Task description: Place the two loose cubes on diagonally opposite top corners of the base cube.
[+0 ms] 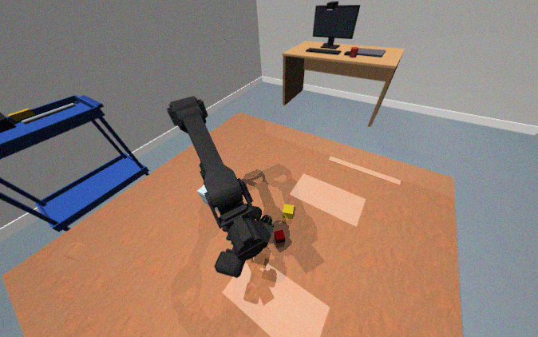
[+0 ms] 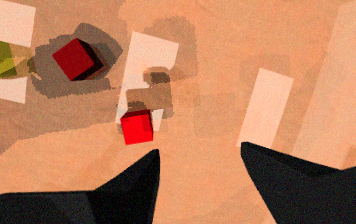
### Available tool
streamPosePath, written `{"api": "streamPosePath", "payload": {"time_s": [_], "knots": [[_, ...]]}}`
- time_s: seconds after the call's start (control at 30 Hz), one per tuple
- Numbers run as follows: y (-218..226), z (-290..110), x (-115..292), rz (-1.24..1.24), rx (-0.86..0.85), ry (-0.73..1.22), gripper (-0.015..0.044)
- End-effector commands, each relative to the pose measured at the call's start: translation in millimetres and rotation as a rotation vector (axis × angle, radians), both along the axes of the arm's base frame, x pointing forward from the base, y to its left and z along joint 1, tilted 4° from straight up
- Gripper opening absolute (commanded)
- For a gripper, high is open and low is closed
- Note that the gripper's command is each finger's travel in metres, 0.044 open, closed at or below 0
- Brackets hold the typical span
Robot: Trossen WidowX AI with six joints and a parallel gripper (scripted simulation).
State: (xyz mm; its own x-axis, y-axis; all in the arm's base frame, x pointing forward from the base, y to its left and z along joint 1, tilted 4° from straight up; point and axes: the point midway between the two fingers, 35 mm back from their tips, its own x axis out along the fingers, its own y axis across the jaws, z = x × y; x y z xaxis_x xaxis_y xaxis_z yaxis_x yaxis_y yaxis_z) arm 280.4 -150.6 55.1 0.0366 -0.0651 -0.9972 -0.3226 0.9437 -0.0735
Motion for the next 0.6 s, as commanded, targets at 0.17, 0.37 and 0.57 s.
{"api": "streamPosePath", "payload": {"time_s": [0.17,0.37,0.57], "knots": [[44.4,0.3,-22.0,0.047,0.088,0.088,0.0265],[44.5,-36.8,-22.3,0.047,0.088,0.088,0.0265],[45.9,-62.0,-25.4,0.047,0.088,0.088,0.0265]]}}
